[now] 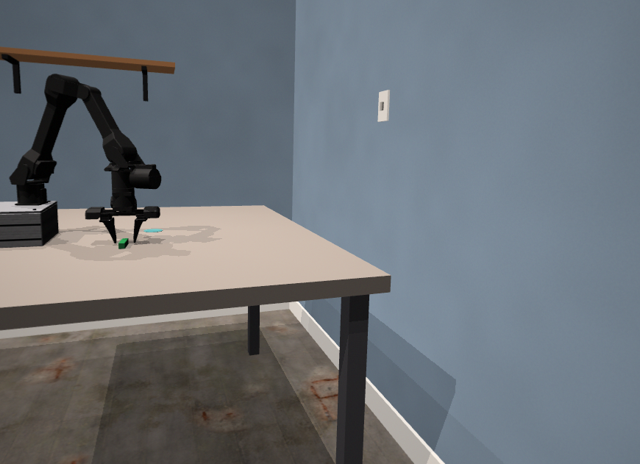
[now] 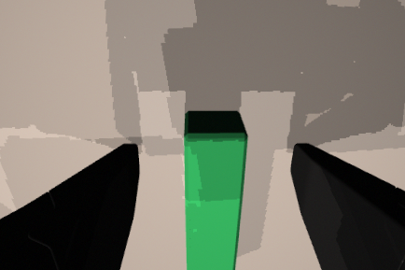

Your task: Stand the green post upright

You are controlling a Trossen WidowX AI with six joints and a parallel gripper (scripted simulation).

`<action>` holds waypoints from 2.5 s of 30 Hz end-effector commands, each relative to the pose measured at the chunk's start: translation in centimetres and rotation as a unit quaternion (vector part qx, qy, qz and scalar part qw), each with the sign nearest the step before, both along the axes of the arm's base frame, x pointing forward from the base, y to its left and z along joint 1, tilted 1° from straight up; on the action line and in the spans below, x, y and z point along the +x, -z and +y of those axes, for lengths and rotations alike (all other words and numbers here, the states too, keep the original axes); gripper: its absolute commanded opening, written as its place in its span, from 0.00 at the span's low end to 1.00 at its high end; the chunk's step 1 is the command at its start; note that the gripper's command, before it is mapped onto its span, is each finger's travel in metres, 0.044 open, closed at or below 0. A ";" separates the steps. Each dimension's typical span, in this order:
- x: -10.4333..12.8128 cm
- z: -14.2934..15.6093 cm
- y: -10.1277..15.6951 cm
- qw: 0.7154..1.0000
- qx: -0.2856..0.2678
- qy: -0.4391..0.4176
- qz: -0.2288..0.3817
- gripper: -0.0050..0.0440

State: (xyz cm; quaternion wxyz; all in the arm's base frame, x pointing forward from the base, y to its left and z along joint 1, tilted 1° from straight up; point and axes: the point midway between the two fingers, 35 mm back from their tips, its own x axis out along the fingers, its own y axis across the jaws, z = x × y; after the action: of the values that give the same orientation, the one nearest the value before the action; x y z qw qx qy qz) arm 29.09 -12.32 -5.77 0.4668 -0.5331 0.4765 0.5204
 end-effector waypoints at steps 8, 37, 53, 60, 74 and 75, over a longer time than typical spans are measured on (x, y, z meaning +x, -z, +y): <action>-0.1 0.1 0.2 1.000 0.002 -0.002 0.002 0.37; 0.2 0.0 -1.5 1.000 0.002 -0.002 0.002 0.15; 0.5 -0.1 -6.0 1.000 0.002 -0.002 0.002 0.15; 0.4 0.0 -8.3 1.000 0.002 -0.002 0.002 0.15; -0.1 0.3 -11.9 1.000 0.002 -0.002 0.002 0.15; -0.1 0.3 -12.0 1.000 0.002 -0.002 0.002 0.15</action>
State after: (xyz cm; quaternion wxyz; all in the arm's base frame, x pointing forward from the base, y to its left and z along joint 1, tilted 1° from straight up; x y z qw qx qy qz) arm 28.83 -12.04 4.88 0.4627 -0.5266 0.4778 0.5294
